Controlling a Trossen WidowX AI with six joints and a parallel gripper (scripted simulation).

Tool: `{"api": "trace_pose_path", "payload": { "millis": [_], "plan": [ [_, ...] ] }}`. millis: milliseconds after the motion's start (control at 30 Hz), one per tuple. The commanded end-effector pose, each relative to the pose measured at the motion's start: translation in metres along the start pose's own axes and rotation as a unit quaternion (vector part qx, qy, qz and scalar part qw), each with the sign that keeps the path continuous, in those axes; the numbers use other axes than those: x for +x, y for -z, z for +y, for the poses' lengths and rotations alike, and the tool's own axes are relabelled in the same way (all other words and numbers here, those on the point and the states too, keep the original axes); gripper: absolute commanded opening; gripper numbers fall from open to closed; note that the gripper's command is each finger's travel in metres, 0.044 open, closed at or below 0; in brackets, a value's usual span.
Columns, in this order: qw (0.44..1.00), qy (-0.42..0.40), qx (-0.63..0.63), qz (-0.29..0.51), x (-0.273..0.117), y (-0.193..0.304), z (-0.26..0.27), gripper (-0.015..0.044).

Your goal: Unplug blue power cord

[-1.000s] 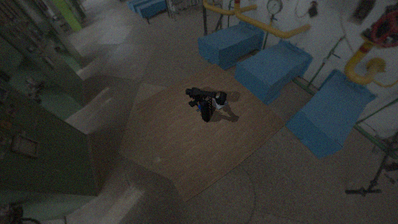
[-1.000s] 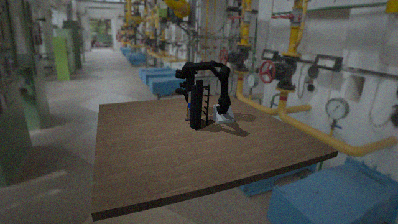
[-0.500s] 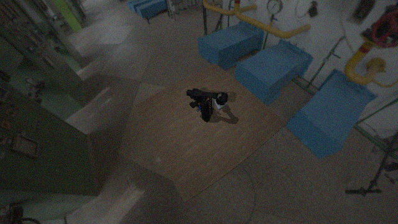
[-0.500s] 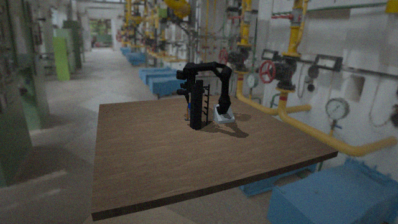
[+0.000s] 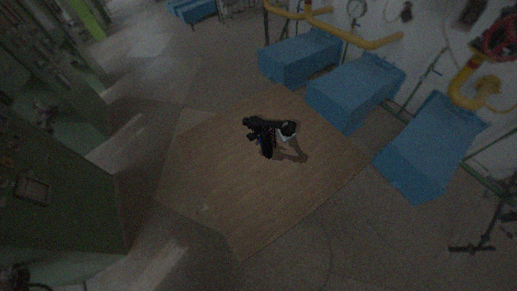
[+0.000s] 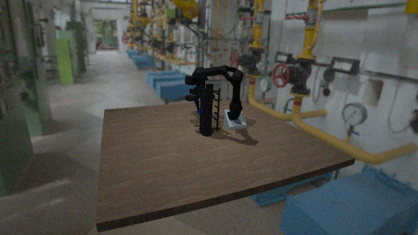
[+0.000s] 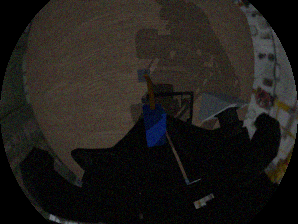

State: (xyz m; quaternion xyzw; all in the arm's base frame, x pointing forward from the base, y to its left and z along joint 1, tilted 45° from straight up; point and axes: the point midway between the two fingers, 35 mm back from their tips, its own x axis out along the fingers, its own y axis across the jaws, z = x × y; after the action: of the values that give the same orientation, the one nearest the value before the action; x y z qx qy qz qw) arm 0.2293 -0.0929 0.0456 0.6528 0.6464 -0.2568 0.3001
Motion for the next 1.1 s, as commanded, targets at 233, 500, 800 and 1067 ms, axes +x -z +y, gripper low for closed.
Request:
{"api": "trace_pose_path", "payload": {
  "millis": [233,500,800,1067],
  "plan": [
    [1.0,0.0,0.0,0.0,0.0,-0.002,0.0,0.0],
    [1.0,0.0,0.001,-0.001,-0.001,-0.013,0.001,0.0],
    [1.0,-0.001,0.001,-0.001,-0.002,-0.027,0.002,0.0],
    [1.0,-0.001,0.002,-0.001,-0.004,-0.04,0.002,0.0]
  ]
}}
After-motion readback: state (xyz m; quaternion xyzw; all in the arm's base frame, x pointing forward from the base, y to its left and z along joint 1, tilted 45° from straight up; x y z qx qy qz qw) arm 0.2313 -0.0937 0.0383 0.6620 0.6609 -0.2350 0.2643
